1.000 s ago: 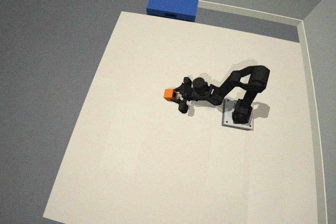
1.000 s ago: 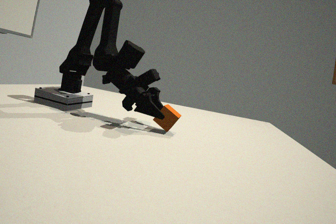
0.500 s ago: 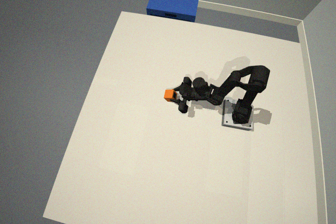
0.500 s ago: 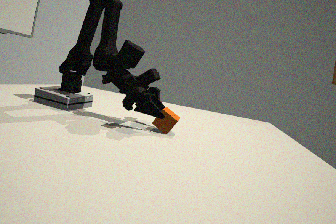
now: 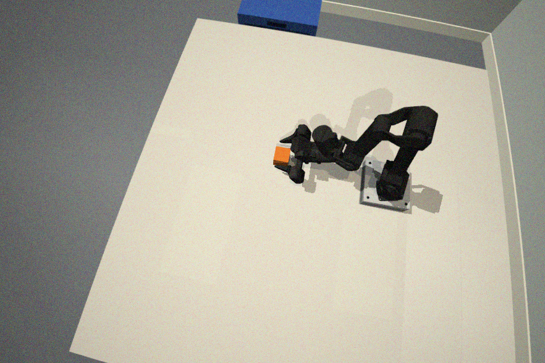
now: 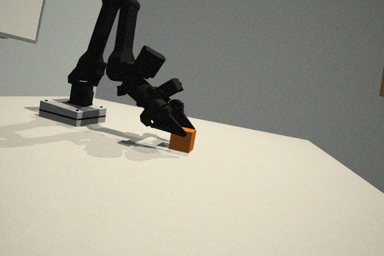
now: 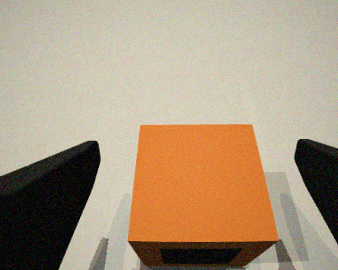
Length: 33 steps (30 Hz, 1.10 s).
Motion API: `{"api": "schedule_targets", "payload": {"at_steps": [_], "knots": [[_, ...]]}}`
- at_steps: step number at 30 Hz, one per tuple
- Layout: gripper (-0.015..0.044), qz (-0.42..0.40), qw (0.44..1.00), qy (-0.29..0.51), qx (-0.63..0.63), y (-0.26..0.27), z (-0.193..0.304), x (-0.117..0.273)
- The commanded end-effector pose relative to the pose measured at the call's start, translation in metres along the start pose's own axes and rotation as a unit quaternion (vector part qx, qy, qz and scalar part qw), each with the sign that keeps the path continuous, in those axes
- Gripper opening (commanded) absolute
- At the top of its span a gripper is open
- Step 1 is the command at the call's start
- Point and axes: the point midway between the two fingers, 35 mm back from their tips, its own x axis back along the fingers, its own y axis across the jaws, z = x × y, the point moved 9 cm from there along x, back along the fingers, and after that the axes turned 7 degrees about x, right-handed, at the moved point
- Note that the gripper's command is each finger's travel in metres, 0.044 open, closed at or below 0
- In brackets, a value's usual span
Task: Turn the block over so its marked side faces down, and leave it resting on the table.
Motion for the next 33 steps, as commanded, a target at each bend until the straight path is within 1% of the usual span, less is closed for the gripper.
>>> {"api": "schedule_targets", "payload": {"at_steps": [1,23,28,33], "knots": [[0.0440,-0.002,1.000,-0.001,-0.002,0.000,0.000,0.000],[0.0440,-0.002,1.000,0.002,-0.003,0.000,-0.001,-0.001],[0.0440,-0.011,0.997,0.081,-0.006,-0.007,-0.026,-0.009],[0.0440,-0.022,0.985,0.170,-0.006,-0.011,-0.060,0.004]]}}
